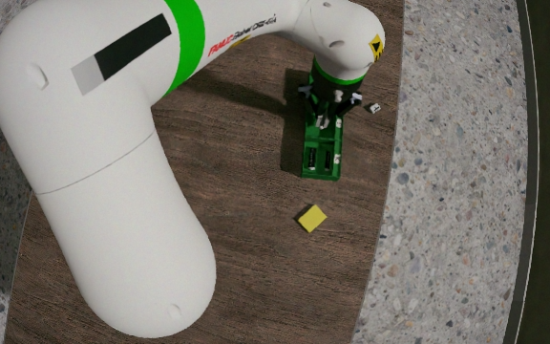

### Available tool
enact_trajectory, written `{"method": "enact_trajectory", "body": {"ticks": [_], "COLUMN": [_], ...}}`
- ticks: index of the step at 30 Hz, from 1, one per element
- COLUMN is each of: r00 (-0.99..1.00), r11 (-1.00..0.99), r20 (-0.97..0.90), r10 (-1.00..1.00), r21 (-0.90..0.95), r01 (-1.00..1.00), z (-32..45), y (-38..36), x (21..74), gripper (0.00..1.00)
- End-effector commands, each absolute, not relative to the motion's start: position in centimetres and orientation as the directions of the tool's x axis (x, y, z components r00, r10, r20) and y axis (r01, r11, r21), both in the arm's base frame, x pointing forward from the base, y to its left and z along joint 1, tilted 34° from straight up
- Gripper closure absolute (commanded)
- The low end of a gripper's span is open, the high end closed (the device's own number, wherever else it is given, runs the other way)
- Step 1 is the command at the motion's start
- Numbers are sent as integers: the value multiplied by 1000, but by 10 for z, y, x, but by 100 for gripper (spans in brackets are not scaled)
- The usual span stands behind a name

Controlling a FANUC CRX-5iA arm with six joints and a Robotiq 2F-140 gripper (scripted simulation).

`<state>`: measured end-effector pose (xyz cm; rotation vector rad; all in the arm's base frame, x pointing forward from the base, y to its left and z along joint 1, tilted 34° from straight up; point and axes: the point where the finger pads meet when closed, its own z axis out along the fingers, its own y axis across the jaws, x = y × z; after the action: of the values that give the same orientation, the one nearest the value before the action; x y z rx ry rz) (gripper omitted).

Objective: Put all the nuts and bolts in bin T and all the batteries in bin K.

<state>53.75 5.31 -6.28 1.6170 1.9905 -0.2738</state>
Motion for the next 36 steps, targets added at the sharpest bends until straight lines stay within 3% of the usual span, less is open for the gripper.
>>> {"method": "enact_trajectory", "body": {"ticks": [1, 16, 17, 36], "r00": [-120, -120, -120, -120], "r11": [254, 254, 254, 254], "r20": [-534, -534, -534, -534], "r10": [837, 837, 837, 837], "r21": [184, 184, 184, 184], "r01": [950, 950, 950, 950], "z": [-68, -71, -71, -69], "y": [50, 49, 49, 50], "x": [540, 541, 541, 540], "gripper": [85, 85, 74, 74]}}
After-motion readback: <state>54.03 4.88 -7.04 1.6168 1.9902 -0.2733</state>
